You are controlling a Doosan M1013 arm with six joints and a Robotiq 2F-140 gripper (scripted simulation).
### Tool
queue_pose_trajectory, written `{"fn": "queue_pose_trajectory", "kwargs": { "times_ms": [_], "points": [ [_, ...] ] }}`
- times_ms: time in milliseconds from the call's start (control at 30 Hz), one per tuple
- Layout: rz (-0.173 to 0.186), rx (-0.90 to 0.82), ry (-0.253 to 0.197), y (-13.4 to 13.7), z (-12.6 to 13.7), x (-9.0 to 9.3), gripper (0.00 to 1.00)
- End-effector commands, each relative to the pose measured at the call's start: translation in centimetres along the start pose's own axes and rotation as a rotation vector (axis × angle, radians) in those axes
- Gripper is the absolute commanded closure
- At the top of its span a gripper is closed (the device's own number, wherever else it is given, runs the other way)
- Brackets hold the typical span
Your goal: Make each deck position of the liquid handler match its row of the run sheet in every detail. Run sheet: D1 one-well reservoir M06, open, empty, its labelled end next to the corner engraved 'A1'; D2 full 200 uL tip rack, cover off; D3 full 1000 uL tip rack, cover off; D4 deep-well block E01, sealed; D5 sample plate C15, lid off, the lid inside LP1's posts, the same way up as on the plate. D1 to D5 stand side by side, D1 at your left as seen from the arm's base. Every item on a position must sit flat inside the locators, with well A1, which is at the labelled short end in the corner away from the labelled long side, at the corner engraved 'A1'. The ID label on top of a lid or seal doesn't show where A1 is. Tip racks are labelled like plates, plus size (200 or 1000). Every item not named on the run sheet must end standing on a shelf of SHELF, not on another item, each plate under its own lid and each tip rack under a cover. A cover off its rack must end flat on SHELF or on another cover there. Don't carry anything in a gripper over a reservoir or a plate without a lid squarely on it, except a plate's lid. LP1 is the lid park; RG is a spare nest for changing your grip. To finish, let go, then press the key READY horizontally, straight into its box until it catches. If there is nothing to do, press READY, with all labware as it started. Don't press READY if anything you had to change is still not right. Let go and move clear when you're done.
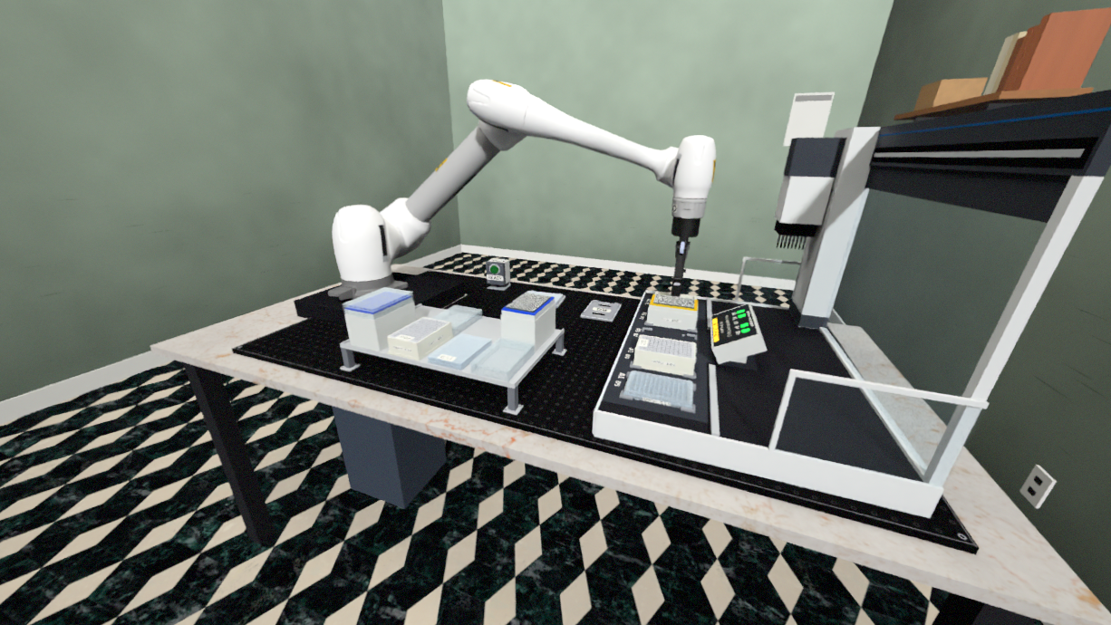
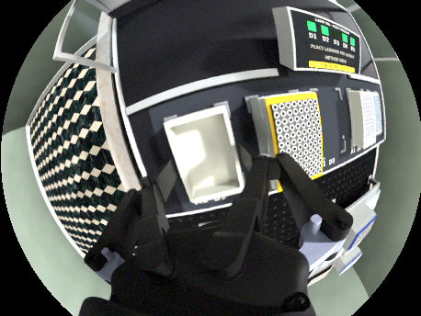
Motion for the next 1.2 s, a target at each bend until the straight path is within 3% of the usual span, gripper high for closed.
{"fn": "queue_pose_trajectory", "kwargs": {
  "times_ms": [0,1167],
  "points": [
    [-0.001,0.0,0.001,0.0,0.0,-0.4,0.34],
    [-0.001,0.0,0.001,0.0,0.0,-5.6,0.34]
  ]
}}
Point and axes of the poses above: the point where the finger pads meet when closed, its own x axis out along the fingers, its own y axis across the jaws, z = x × y, the point moved 6 cm from there along -x, back along the fingers, and after that the axes turned 6 degrees about x, right-handed, at the moved point
